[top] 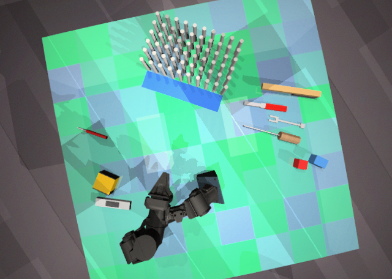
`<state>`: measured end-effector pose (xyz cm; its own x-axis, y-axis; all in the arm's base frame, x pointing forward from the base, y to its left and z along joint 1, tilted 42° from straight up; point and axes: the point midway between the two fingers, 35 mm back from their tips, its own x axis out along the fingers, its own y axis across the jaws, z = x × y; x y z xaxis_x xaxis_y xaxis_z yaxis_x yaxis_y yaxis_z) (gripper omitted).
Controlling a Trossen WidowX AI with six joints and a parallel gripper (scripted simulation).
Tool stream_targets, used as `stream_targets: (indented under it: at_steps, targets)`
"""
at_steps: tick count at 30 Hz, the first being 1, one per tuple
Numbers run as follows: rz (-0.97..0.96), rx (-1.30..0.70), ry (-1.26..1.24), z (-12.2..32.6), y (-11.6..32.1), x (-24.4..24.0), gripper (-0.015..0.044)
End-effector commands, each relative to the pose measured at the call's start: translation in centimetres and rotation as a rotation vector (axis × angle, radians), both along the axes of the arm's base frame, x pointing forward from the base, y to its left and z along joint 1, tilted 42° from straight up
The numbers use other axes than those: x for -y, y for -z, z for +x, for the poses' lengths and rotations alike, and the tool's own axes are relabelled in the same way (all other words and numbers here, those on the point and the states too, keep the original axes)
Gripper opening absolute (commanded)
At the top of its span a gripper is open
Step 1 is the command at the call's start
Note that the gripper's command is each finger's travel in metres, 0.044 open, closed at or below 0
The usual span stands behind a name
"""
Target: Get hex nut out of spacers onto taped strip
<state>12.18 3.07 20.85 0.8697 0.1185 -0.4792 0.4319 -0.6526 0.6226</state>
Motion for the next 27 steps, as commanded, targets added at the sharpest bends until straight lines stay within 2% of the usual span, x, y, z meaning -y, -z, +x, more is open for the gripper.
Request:
stream_targets:
  at_steps: [1, 6, 13, 20, 27]
  targets:
    - [-0.010, 0.000, -0.007, 0.1, 0.0, 0.2, 0.0426]
    - [-0.268, 0.007, -0.184, 3.4, -0.4, 3.9, 0.0440]
    - [-0.684, 0.063, -0.475, 10.8, 1.1, 7.5, 0.0440]
    - [-0.998, 0.140, -0.688, 16.7, 3.7, 7.5, 0.0440]
    - [-1.283, 0.244, -0.875, 21.4, 6.8, 5.2, 0.0440]
